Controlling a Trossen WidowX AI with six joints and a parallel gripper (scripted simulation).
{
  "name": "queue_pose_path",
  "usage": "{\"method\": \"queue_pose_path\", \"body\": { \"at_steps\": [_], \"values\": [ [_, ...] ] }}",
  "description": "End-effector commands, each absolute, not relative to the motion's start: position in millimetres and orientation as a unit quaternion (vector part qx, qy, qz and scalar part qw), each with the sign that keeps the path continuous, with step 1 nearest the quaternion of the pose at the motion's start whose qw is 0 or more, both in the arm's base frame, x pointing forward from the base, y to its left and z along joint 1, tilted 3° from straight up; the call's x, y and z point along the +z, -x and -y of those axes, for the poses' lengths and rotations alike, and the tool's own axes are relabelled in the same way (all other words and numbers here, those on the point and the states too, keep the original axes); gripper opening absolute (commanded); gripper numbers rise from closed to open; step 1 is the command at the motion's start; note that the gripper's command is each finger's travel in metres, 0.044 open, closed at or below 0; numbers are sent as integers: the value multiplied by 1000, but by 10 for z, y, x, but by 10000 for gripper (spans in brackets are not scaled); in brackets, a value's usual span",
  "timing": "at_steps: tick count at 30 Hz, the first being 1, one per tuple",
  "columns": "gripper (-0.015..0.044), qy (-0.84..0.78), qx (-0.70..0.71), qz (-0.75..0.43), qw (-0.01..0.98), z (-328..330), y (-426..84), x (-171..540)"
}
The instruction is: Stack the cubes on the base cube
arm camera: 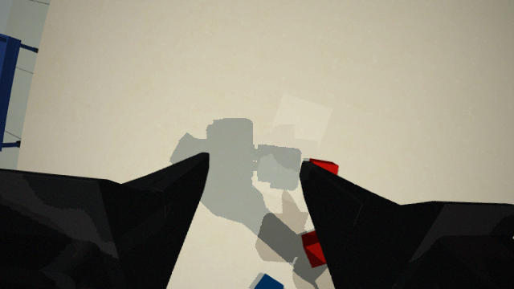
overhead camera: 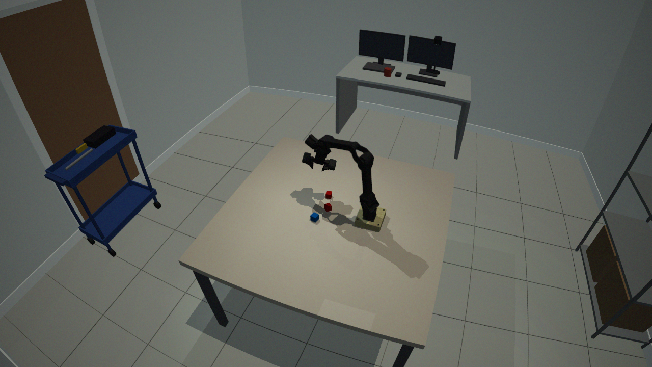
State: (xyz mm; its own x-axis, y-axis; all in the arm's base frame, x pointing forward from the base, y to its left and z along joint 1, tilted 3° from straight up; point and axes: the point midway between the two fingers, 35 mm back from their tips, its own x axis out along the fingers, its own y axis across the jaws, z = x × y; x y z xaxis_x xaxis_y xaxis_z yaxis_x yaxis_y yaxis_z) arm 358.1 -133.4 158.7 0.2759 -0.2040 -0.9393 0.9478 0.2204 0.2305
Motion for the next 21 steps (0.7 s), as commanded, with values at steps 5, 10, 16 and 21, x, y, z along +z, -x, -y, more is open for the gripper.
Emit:
{"method": "queue_pose_path", "body": {
  "at_steps": [5,10,16,21],
  "values": [
    [265,-461,-443,-544,544,1278,-2939,1121],
    [265,-463,-442,-550,536,1270,-2903,1105],
    [265,-463,-442,-550,536,1263,-2919,700],
    [265,-463,-442,-550,536,1248,-2904,483]
  ]
}}
